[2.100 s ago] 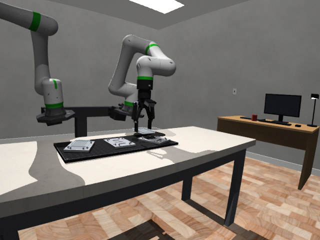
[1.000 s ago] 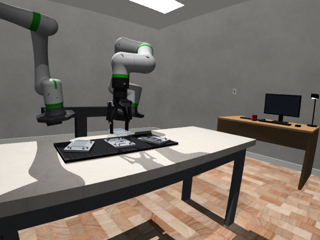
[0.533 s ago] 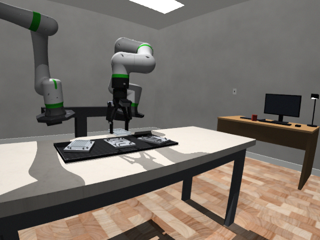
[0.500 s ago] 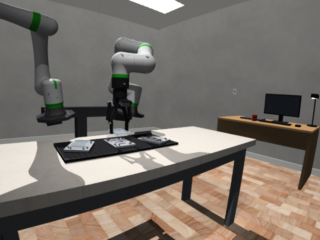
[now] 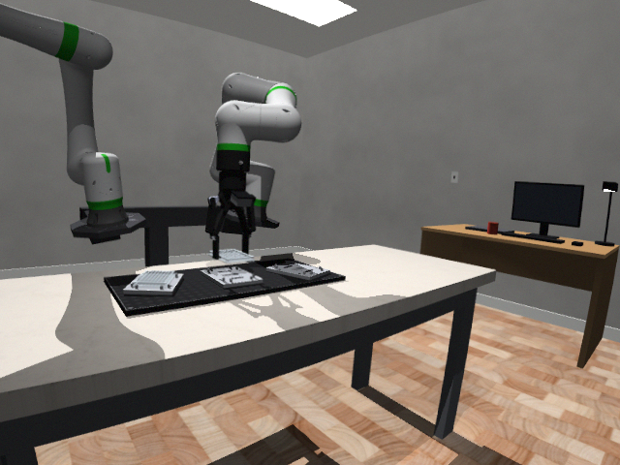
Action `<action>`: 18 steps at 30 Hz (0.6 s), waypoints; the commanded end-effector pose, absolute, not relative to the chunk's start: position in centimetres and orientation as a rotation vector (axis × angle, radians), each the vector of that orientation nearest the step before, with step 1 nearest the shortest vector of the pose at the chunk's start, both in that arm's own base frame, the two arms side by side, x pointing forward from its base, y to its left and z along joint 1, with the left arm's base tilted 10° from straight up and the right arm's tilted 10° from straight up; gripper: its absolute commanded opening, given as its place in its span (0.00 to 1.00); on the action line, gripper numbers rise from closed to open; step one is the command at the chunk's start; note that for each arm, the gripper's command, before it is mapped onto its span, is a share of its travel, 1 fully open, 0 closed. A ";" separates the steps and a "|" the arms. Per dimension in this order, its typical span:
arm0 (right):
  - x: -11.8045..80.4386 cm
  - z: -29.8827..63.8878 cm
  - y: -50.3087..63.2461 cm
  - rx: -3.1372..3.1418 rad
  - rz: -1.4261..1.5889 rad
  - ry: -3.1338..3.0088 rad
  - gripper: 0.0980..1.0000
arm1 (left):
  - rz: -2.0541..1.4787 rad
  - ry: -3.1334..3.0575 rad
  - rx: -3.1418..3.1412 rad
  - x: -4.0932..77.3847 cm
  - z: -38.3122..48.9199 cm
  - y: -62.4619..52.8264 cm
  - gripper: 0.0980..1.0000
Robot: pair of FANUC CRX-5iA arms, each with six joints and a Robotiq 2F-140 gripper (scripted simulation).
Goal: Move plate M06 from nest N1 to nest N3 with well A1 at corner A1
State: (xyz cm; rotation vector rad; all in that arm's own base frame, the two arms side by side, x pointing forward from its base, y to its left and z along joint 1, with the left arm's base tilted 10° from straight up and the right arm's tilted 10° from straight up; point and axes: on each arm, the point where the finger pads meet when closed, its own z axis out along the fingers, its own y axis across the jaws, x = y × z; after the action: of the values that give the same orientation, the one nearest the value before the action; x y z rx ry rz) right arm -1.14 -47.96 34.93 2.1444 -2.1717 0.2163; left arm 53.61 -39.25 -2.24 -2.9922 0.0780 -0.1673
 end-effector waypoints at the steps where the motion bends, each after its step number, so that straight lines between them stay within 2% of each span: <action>1: -1.2 35.0 -48.0 2.143 0.218 -2.171 1.00 | -0.170 0.078 -2.994 53.7 -2.1 -39.3 0.57; 18: -1.2 35.0 -48.0 2.143 0.218 -2.171 1.00 | -0.170 0.078 -2.994 53.8 -3.0 -39.2 0.57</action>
State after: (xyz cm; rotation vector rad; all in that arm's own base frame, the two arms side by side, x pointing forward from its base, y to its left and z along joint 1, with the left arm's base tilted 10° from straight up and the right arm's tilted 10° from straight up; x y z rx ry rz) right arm -1.14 -47.96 34.93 2.1444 -2.1717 0.2163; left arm 53.67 -39.18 -2.79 -2.9923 0.0780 -0.1674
